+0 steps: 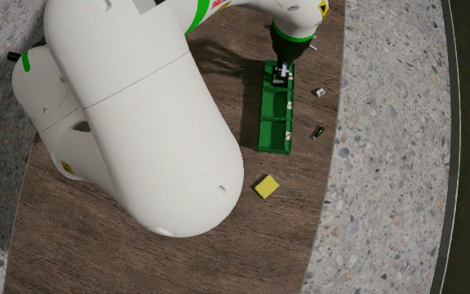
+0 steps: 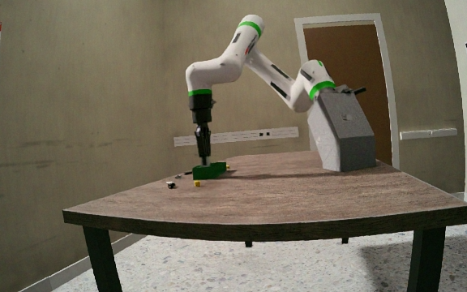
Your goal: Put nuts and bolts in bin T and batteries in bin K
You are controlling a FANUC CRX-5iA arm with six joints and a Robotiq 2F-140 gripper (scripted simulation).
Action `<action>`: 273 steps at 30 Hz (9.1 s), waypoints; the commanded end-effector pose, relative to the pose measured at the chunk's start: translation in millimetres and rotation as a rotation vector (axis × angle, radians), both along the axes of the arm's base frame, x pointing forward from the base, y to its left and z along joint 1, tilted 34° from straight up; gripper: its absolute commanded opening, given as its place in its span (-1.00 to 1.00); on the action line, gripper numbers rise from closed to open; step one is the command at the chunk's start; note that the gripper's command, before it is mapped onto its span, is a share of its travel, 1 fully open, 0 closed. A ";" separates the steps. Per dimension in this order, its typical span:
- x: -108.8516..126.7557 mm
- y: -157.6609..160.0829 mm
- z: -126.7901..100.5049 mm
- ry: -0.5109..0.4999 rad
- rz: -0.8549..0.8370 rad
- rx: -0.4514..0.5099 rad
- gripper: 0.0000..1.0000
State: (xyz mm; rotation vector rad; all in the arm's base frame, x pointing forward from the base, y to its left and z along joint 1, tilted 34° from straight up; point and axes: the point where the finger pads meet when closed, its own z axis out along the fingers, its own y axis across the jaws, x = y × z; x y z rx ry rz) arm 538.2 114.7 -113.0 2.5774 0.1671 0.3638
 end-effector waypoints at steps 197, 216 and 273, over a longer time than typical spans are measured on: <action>137.7 -89.9 83.2 0.477 0.810 -0.284 -0.54; 137.6 -89.9 83.2 0.477 0.810 -0.284 -0.75; 120.2 -60.7 132.7 0.477 0.810 -0.284 -0.75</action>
